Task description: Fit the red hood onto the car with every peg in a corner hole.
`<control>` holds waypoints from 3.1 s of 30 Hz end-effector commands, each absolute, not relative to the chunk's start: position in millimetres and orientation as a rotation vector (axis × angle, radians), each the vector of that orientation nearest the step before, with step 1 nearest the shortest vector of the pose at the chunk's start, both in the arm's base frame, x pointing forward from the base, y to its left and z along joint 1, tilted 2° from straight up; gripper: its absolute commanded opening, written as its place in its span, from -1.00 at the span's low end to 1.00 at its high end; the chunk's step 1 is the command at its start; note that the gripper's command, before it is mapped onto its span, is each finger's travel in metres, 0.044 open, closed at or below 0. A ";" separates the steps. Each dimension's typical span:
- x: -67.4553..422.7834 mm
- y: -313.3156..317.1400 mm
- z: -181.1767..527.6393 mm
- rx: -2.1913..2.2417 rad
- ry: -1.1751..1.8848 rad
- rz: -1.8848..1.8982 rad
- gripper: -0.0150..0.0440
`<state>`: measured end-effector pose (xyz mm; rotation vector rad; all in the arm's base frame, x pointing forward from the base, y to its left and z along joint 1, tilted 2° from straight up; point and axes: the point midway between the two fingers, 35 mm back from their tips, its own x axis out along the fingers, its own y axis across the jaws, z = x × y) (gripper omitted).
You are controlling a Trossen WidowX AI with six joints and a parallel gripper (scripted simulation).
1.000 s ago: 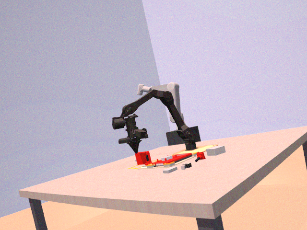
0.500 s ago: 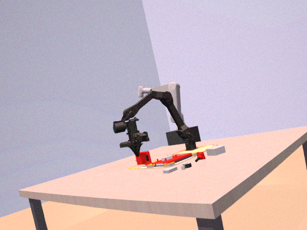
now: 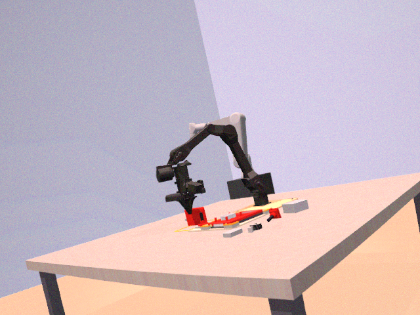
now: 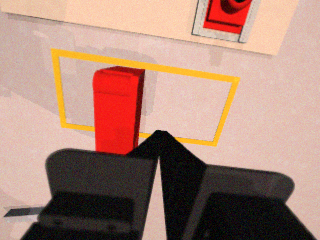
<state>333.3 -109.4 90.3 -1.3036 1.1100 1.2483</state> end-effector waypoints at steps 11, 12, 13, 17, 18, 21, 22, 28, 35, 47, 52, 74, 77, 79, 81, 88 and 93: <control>323.4 -109.9 90.1 -1.305 1.104 1.254 -0.49; 322.8 -110.0 90.1 -1.305 1.104 1.254 -0.49; 322.2 -110.1 90.0 -1.305 1.104 1.254 -0.49; 319.8 -110.5 90.0 -1.305 1.104 1.254 -0.49; 319.1 -110.6 90.0 -1.305 1.104 1.254 -0.49; 317.3 -110.9 89.9 -1.305 1.105 1.254 -0.49; 316.7 -111.0 89.9 -1.305 1.105 1.254 -0.49; 313.0 -111.5 89.7 -1.305 1.105 1.255 -0.49; 308.7 -112.1 89.5 -1.305 1.105 1.255 -0.49; 301.4 -113.0 89.0 -1.305 1.106 1.255 -0.49; 298.3 -113.3 88.7 -1.304 1.106 1.256 -0.49; 287.8 -115.1 98.2 -1.304 1.107 1.256 -0.49; 289.1 -116.6 123.5 -1.304 1.107 1.256 -0.49; 288.0 -117.1 148.7 -1.304 1.107 1.256 -0.49; 286.4 -116.9 163.1 -1.304 1.107 1.256 -0.49; 287.1 -117.7 163.6 -1.308 1.111 1.245 -0.49; 287.1 -117.7 163.6 -1.308 1.111 1.245 -0.49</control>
